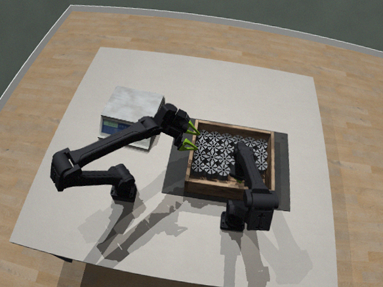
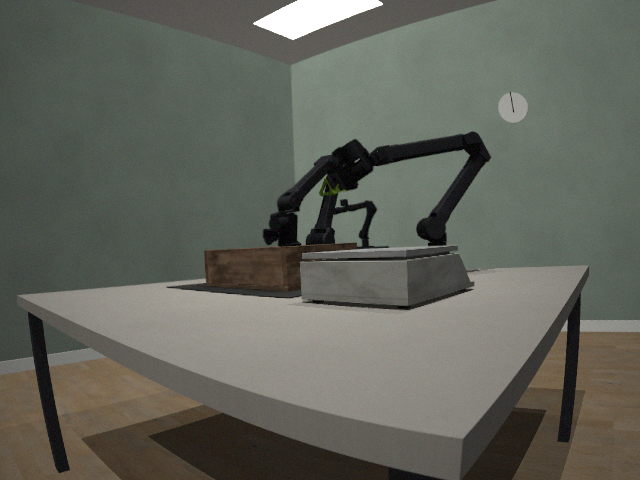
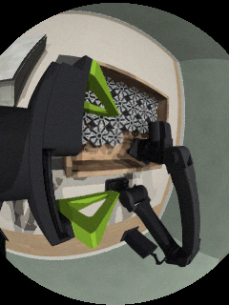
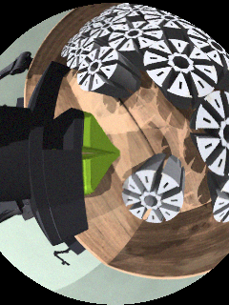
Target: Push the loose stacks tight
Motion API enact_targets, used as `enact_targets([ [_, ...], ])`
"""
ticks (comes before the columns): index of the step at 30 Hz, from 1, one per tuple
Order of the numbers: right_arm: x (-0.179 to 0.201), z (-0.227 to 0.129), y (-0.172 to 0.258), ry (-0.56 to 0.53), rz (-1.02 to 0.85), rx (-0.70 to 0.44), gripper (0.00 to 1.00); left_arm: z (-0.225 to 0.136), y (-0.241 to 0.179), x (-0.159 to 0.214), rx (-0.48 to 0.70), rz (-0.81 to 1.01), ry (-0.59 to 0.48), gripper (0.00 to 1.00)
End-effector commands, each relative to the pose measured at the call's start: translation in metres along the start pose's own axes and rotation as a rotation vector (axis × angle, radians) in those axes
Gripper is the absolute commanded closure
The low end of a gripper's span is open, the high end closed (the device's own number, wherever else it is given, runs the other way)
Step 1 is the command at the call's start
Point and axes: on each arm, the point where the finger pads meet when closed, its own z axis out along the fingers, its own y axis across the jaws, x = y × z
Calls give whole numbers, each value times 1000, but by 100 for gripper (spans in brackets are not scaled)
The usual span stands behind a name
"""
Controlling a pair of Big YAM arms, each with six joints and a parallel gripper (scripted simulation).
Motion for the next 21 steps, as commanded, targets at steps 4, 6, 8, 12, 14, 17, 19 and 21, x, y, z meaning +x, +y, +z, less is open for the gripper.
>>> enact_targets([
  [4,-26,-43,15,-93,-19,-70,100,9,1,-36,-7,11,-46,0],
  [6,-25,-50,14,-92,-19,-71,100,11,1,-40,-10,8,-52,0],
  [8,-24,-64,14,-91,-9,-73,100,14,1,-42,-11,4,-55,0],
  [12,-20,-95,12,-90,-9,-75,100,19,1,-47,-12,1,-57,0],
  [14,-19,-104,12,-92,-6,-76,89,21,0,-49,-12,0,-57,0],
  [17,-18,-104,15,-116,28,-76,55,21,0,-49,-12,0,-56,0],
  [19,-15,-99,17,-123,43,-71,43,21,0,-49,-12,0,-56,0],
  [21,-16,-98,21,-146,64,-76,40,21,0,-49,-12,0,-56,0],
])
